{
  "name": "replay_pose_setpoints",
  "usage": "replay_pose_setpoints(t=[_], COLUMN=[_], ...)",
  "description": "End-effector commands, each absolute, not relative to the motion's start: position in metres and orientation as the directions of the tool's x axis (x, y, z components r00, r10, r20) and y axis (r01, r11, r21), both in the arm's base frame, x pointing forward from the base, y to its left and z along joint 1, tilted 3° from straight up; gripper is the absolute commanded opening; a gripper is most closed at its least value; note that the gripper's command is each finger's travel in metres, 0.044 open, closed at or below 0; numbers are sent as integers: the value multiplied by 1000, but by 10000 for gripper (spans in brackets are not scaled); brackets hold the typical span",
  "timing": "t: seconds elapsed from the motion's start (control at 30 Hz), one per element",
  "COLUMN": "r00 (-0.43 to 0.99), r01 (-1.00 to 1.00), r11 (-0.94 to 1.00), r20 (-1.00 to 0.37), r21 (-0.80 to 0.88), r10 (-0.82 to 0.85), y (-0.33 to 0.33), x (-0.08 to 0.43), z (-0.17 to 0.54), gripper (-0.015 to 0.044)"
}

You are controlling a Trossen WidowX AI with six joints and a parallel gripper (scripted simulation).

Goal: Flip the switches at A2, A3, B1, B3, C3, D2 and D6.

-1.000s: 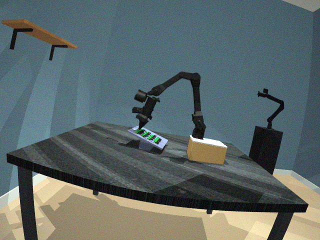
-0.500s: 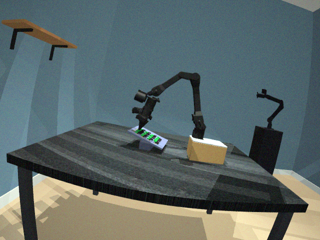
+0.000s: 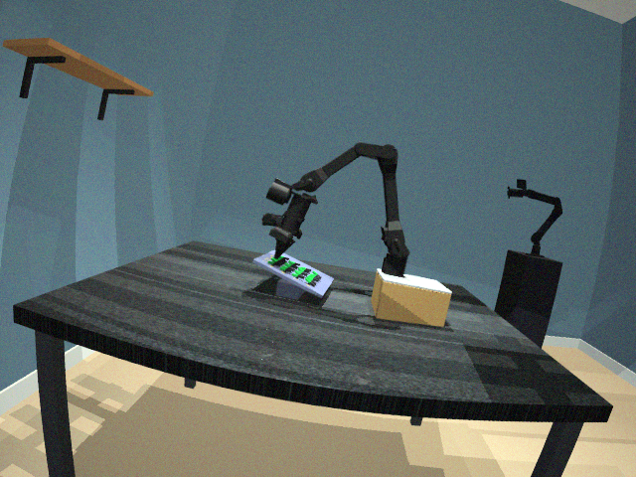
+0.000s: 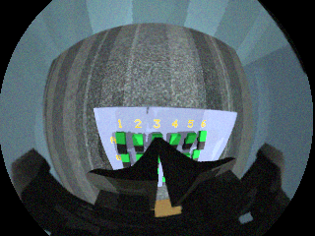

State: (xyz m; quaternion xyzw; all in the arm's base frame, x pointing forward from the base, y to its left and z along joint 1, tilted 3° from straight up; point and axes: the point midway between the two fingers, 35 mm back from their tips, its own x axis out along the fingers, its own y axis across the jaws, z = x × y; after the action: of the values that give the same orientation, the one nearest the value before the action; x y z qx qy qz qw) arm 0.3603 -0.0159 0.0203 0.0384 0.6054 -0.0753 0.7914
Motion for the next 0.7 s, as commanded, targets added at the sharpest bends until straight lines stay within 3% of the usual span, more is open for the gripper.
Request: replay_pose_setpoints(t=[0.0,0.43,0.67], r00=[254,254,277], r01=[162,162,162], r11=[986,986,986], r20=[-965,-965,-958], r21=[-29,-29,-28], r10=[-70,-70,-73], y=[-16,-16,-11], x=[360,361,342], z=[19,17,80], gripper=[0,0,0])
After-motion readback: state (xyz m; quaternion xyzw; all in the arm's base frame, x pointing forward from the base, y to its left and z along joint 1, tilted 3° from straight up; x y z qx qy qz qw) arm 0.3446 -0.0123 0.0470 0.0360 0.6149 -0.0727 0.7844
